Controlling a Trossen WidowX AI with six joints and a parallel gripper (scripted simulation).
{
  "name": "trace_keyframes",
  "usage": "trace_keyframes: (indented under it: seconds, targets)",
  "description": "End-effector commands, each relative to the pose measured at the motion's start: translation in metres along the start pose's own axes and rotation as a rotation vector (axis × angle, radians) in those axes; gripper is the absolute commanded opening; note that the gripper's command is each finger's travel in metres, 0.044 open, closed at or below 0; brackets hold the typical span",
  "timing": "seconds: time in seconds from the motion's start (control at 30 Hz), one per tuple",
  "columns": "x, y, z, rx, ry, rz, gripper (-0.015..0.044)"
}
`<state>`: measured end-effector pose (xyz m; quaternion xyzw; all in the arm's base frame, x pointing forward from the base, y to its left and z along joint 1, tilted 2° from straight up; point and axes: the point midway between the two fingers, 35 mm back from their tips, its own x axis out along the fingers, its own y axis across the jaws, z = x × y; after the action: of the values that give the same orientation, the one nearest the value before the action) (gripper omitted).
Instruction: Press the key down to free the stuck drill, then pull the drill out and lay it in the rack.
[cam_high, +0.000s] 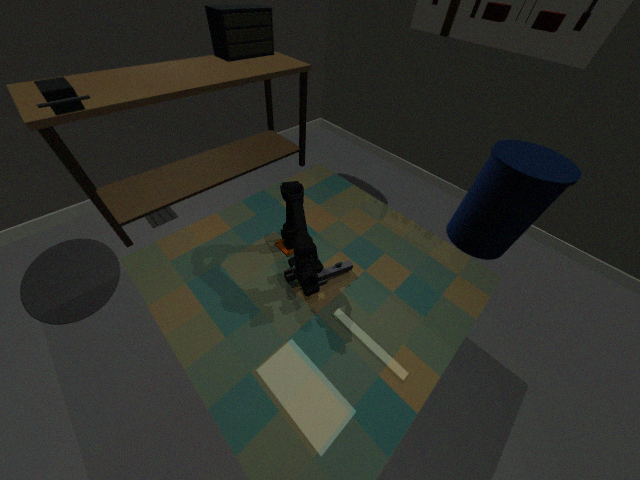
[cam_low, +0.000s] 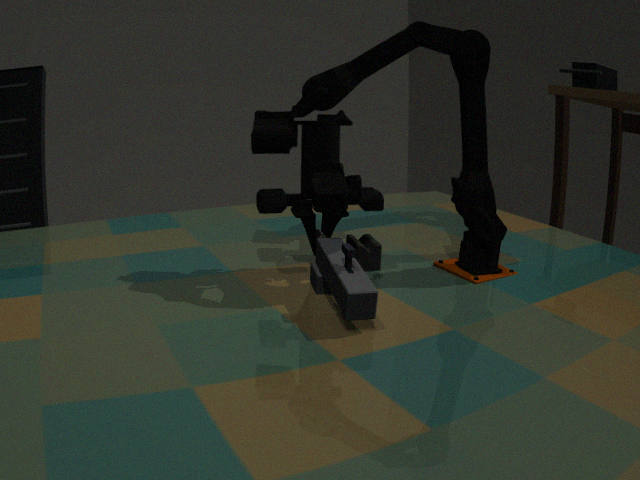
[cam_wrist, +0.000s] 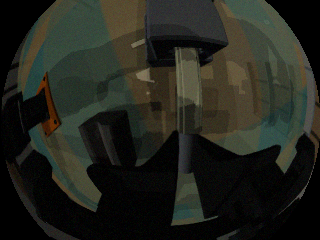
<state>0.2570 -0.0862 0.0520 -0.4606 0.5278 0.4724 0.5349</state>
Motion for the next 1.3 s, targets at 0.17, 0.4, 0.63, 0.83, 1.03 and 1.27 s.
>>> trace_keyframes:
  seconds: [0.17, 0.4, 0.63, 0.83, 1.03, 1.27]
  targets:
    - [0.0, 0.0, 0.0, 0.0, 0.0, 0.0, 0.0157]
    - [0.001, 0.0, 0.001, -0.001, 0.001, -0.002, 0.0341]
    - [0.001, -0.001, 0.005, -0.004, 0.002, -0.004, 0.044]
    - [0.002, -0.002, 0.007, -0.004, 0.002, -0.004, 0.044]
    - [0.002, -0.003, 0.01, -0.004, 0.002, -0.004, 0.044]
    - [0.003, -0.003, 0.012, -0.004, 0.002, -0.004, 0.044]
